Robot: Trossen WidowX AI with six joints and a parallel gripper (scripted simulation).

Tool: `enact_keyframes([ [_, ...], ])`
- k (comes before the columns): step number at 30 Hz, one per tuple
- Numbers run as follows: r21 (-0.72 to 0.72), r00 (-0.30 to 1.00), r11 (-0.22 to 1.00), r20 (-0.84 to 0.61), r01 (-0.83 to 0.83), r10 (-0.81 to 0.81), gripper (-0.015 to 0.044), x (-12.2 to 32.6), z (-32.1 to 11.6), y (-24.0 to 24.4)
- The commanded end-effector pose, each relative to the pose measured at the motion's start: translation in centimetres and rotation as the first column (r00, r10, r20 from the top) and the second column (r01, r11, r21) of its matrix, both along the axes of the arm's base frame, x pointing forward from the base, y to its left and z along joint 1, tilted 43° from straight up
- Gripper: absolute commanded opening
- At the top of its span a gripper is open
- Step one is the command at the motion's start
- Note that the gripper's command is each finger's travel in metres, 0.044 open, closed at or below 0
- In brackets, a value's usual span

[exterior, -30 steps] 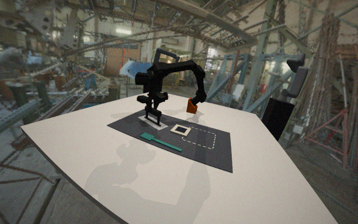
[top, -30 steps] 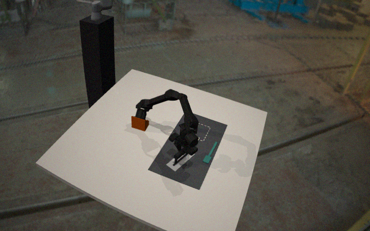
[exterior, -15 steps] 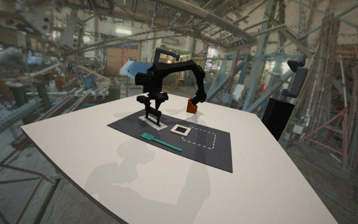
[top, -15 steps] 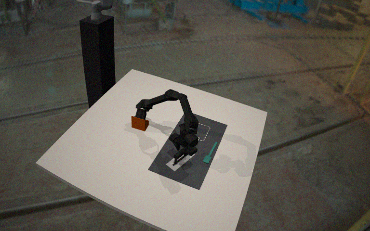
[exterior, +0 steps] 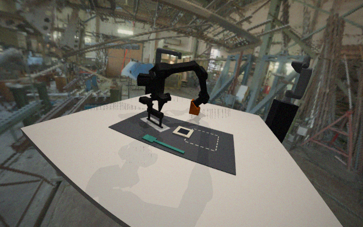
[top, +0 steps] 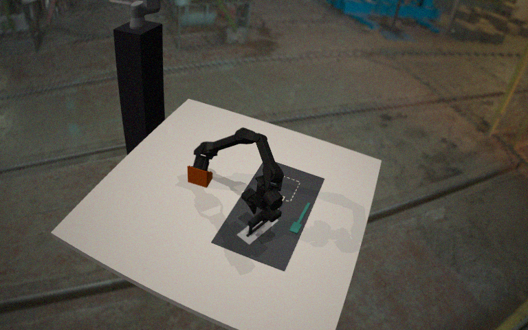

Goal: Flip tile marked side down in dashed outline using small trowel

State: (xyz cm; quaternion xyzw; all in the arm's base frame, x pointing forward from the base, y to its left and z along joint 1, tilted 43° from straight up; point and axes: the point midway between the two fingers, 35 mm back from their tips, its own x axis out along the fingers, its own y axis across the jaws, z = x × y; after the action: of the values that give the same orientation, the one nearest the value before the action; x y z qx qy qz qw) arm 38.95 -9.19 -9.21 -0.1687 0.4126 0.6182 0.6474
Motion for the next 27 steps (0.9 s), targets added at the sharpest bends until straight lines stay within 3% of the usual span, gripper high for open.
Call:
enact_keyframes([
  [1,-0.007,1.0,1.0,0.009,0.006,-0.006,0.027,0.2,2.2,-2.1],
  [12,-0.016,0.999,0.999,0.008,0.04,-0.04,0.03,0.4,3.6,-3.5],
  [27,-0.16,0.859,0.874,-0.171,0.459,-0.483,0.03,0.9,1.9,-3.8],
])
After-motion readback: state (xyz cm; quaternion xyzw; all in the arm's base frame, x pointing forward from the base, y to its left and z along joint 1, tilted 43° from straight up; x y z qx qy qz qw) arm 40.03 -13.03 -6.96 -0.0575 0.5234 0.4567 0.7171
